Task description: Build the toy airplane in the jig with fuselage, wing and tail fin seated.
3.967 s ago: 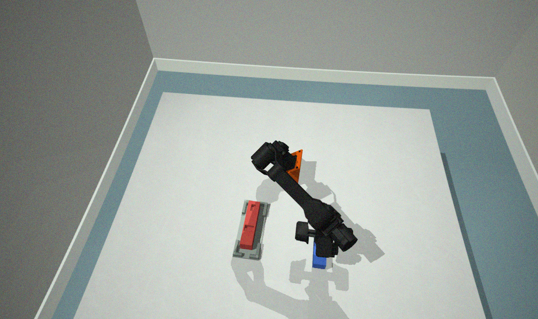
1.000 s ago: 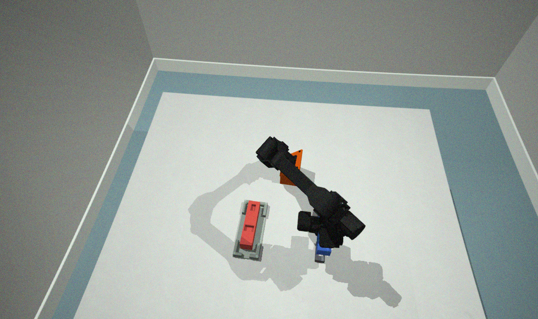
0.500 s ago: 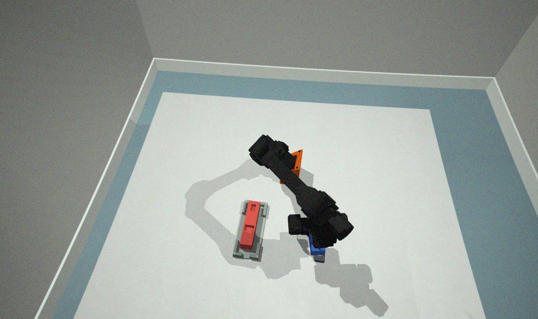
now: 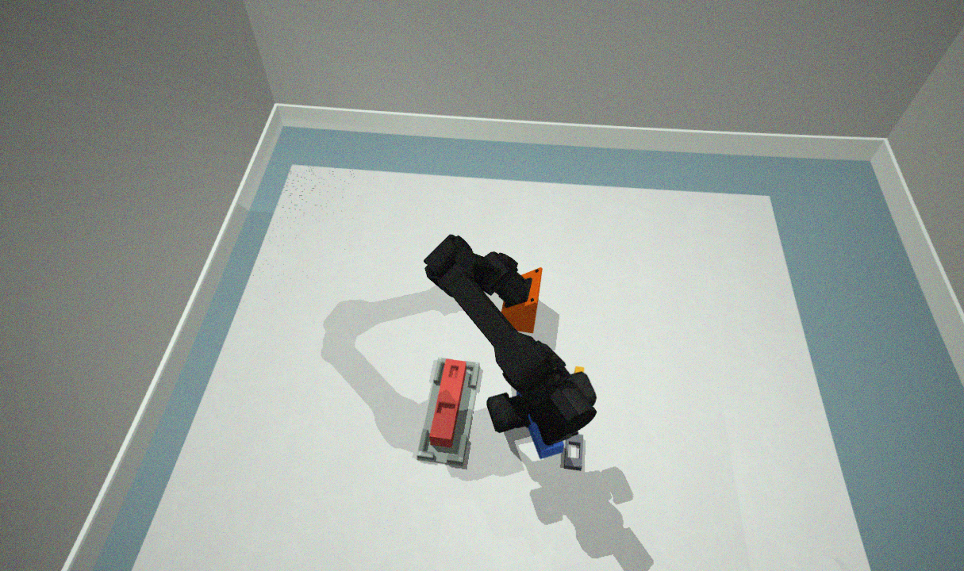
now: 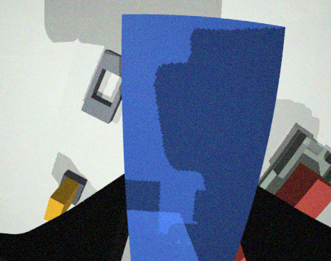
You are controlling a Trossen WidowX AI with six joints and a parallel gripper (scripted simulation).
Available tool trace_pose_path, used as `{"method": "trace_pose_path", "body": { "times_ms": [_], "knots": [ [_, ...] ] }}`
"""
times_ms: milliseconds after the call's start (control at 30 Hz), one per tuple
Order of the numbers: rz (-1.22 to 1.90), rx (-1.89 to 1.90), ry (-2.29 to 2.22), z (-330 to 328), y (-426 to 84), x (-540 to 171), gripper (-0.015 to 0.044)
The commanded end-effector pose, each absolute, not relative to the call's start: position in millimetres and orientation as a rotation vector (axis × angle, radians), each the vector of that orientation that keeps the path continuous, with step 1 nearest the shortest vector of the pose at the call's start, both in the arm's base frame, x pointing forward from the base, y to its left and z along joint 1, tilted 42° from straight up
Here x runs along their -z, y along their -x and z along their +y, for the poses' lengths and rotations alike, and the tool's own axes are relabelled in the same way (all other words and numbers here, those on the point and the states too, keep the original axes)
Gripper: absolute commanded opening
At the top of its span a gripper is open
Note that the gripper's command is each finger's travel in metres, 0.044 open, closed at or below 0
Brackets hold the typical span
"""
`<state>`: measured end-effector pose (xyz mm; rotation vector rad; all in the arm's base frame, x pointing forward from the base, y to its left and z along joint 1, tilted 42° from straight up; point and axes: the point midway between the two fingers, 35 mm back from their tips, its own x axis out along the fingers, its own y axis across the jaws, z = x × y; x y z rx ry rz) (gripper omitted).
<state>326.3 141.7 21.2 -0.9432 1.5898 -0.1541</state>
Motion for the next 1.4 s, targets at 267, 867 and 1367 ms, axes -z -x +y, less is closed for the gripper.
{"method": "trace_pose_path", "body": {
  "times_ms": [267,867,1367],
  "knots": [
    [1.612,-0.014,1.099,111.8,-329.8,-44.9,0.0],
    [1.646,-0.284,1.356,60.5,-325.6,-74.7,0.0],
    [1.659,-0.516,1.567,18.7,-313.9,-96.0,0.0]
  ]
}}
